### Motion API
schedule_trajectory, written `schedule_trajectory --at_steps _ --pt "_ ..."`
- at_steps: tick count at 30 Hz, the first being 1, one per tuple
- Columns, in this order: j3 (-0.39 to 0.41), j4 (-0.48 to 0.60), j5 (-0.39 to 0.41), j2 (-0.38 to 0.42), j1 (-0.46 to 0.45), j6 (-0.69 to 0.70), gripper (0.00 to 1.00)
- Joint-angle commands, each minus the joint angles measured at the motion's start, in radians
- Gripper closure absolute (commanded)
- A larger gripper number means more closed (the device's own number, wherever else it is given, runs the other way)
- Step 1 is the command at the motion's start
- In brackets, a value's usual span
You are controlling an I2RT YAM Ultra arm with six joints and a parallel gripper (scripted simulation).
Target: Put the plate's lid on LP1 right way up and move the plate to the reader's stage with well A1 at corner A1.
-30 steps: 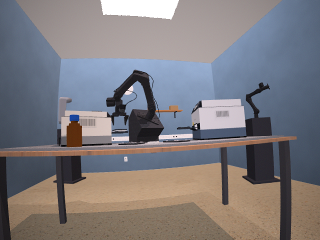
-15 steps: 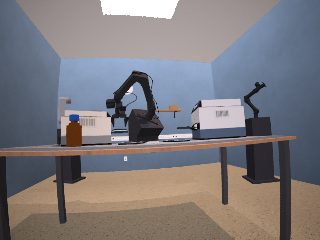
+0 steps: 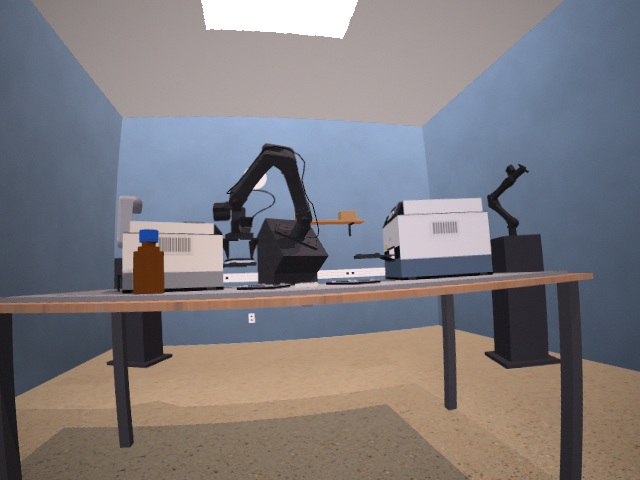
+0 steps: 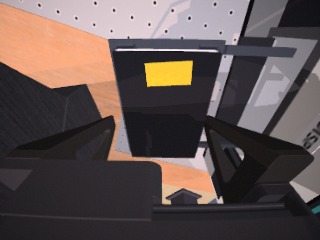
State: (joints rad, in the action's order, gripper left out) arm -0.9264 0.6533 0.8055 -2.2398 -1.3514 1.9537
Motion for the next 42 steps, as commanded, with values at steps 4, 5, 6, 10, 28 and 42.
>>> schedule_trajectory --at_steps 4,5,6,10,28,42 --pt "-0.004 -0.020 0.010 0.004 -0.007 -0.018 0.00" --pt "-0.005 -0.034 0.018 0.004 -0.016 -0.025 0.00" --pt "-0.005 -0.034 0.018 0.004 -0.016 -0.025 0.00" --pt "0.017 -0.043 0.020 -0.009 -0.003 -0.031 0.00" --pt "0.029 -0.089 0.027 -0.001 0.020 -0.060 0.00" --pt "0.014 -0.078 0.019 -0.009 0.019 -0.054 0.03"
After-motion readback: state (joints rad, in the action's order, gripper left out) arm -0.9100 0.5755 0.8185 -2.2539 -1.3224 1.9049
